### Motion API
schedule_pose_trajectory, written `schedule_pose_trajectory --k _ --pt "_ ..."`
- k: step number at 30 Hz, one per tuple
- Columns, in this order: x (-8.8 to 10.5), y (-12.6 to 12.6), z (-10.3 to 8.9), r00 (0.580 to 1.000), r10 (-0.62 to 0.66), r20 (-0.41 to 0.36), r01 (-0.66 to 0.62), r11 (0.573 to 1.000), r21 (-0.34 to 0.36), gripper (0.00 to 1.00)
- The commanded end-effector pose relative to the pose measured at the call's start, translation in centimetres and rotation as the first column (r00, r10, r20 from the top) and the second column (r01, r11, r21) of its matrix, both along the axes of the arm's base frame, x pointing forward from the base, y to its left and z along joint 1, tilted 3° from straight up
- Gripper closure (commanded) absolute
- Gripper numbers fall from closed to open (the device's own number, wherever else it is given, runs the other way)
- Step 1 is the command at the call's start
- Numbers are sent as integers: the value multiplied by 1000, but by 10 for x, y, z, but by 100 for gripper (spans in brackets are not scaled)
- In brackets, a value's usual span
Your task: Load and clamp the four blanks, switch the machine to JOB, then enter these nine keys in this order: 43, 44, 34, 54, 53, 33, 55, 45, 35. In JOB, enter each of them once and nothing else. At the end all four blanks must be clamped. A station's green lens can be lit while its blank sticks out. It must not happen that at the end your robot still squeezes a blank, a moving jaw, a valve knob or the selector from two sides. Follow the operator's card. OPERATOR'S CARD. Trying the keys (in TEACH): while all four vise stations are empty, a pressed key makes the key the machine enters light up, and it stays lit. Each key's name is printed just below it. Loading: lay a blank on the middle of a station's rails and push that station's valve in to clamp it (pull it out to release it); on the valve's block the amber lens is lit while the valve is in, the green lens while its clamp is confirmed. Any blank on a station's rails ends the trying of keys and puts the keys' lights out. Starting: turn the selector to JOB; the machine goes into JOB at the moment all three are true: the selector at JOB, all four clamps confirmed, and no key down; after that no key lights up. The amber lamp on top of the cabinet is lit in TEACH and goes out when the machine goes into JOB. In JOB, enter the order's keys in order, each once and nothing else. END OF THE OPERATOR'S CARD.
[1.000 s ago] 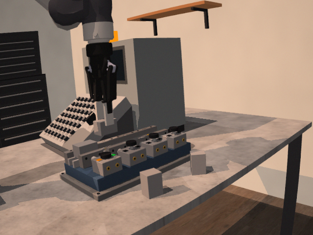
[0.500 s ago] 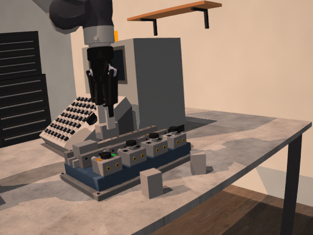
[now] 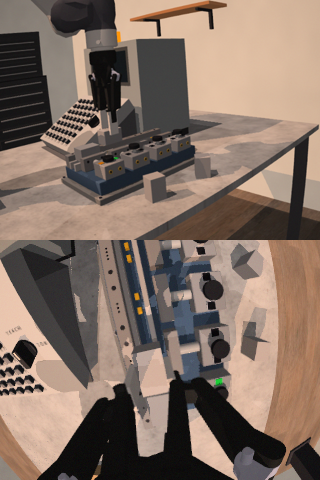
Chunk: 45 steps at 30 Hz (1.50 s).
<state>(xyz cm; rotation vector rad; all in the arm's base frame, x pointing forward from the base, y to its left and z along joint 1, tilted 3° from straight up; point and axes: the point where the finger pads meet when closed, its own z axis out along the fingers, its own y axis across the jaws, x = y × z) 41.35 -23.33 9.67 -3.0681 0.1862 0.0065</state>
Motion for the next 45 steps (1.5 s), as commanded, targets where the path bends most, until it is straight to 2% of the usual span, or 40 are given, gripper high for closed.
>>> schedule_pose_trajectory --k 1,18,45 --pt "2 -2 -3 1000 -18 3 18 1000 -9 100" --pt "2 -1 -12 1000 -18 3 18 1000 -9 100" --pt "2 -1 -13 1000 -18 3 18 1000 -9 100"
